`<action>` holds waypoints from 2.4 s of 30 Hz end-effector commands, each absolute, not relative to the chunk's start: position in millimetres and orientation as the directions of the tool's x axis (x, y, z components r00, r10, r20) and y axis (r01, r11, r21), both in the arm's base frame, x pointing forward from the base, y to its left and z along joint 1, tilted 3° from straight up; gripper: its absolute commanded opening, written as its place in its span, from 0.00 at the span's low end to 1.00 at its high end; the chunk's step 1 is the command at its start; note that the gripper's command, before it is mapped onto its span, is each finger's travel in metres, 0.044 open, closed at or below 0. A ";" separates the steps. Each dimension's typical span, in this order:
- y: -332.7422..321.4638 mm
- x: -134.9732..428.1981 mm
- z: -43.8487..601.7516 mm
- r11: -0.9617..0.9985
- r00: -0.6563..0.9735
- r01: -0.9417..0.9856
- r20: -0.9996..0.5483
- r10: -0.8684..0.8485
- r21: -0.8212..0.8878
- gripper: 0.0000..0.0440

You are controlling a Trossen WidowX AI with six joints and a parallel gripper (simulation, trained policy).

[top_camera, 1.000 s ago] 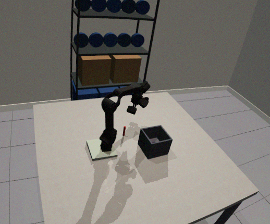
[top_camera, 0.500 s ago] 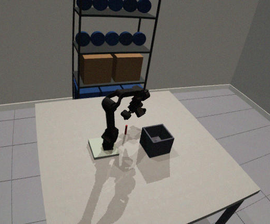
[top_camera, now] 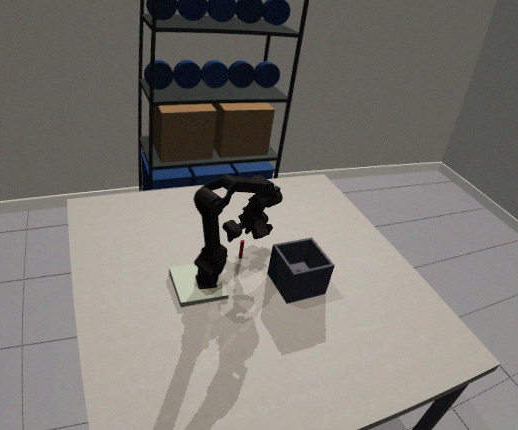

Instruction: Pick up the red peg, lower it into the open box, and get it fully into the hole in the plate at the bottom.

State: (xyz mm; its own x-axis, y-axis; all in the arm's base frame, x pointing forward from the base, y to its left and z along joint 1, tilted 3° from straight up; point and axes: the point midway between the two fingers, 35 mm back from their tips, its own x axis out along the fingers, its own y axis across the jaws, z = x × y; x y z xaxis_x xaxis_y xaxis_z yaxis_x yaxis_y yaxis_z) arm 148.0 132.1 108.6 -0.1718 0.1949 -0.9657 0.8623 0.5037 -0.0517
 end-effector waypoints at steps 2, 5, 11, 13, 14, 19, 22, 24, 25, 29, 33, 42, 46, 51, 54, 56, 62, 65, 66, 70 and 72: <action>127.0 145.7 91.9 0.467 -0.186 0.880 -0.967 0.175 -0.085 1.00; 125.3 146.0 82.4 0.448 -0.187 0.889 -0.968 0.169 -0.093 1.00; 123.0 148.2 65.2 0.415 -0.179 0.904 -0.971 0.159 -0.099 0.95; 123.5 149.9 60.6 0.410 -0.173 0.907 -0.972 0.160 -0.094 0.88; 124.0 151.0 58.4 0.409 -0.170 0.908 -0.972 0.162 -0.091 0.83; 125.1 155.8 50.1 0.405 -0.166 0.910 -0.972 0.164 -0.087 0.55; 125.3 157.8 47.1 0.409 -0.167 0.908 -0.972 0.165 -0.087 0.37; 125.8 158.7 45.8 0.415 -0.170 0.906 -0.971 0.166 -0.087 0.27; 126.4 159.4 45.6 0.419 -0.169 0.904 -0.971 0.169 -0.085 0.21; 129.1 160.9 47.1 0.435 -0.169 0.897 -0.969 0.181 -0.076 0.00; 133.8 167.3 55.7 0.428 -0.132 0.903 -0.965 0.227 -0.022 0.00; 142.4 179.0 80.5 0.415 -0.041 0.904 -0.946 0.321 0.101 0.00; 144.4 184.0 96.4 0.414 0.001 0.896 -0.934 0.357 0.159 0.00; 143.0 190.9 120.2 0.415 0.062 0.879 -0.920 0.388 0.234 0.00; 140.0 195.7 136.0 0.415 0.102 0.866 -0.912 0.398 0.278 0.00; 136.8 199.2 147.0 0.416 0.132 0.856 -0.907 0.399 0.307 0.00; 120.6 208.6 179.9 0.402 0.230 0.830 -0.894 0.384 0.386 0.00; 109.9 214.2 195.5 0.391 0.279 0.820 -0.889 0.363 0.418 0.00; 105.9 216.0 200.3 0.388 0.295 0.817 -0.887 0.354 0.426 0.00; 89.0 222.1 216.2 0.373 0.344 0.814 -0.886 0.311 0.446 0.00; 80.0 224.9 221.6 0.365 0.361 0.816 -0.888 0.285 0.449 0.00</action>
